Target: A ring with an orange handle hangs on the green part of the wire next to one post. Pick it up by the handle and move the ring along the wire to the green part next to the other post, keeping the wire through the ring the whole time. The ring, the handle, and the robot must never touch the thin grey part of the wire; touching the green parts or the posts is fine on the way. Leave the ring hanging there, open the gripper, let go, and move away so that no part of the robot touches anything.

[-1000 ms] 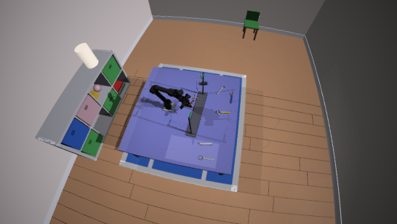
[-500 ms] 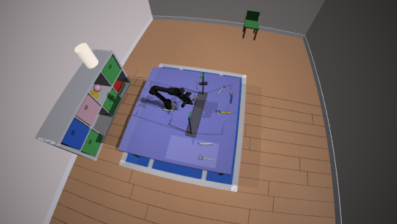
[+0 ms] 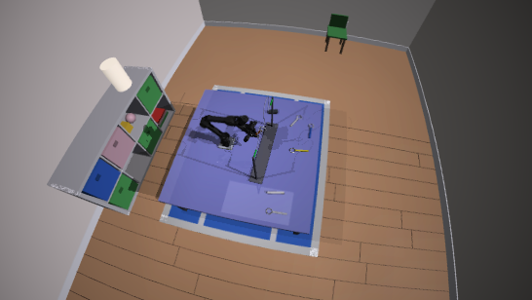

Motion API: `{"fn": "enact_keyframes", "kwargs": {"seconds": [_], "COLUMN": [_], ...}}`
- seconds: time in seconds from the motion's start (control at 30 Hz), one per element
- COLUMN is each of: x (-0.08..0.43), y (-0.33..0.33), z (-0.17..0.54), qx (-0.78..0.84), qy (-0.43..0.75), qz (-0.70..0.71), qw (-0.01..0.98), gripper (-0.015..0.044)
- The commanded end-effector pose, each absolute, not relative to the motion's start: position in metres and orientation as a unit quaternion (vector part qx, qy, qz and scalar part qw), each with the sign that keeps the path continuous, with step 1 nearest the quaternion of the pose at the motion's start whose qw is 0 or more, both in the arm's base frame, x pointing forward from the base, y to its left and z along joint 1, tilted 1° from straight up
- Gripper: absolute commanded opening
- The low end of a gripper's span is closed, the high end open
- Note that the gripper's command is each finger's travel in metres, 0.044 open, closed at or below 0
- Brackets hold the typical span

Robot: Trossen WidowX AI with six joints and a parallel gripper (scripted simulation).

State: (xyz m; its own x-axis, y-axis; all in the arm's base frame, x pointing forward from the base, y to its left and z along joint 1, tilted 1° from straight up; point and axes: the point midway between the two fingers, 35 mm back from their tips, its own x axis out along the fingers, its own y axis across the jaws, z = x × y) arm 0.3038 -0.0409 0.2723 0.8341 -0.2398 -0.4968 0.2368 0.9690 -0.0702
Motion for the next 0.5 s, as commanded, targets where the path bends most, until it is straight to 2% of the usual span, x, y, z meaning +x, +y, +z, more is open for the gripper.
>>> {"fn": "enact_keyframes", "kwargs": {"seconds": [0.0,0.47], "x": [0.305,0.308], "y": [-0.035,-0.011], "z": [0.274,0.274], "qx": [0.004,0.053], "qy": [0.258,0.257], "qz": [-0.124,-0.111], "qw": [0.958,0.959], "gripper": [-0.015,-0.015]}}
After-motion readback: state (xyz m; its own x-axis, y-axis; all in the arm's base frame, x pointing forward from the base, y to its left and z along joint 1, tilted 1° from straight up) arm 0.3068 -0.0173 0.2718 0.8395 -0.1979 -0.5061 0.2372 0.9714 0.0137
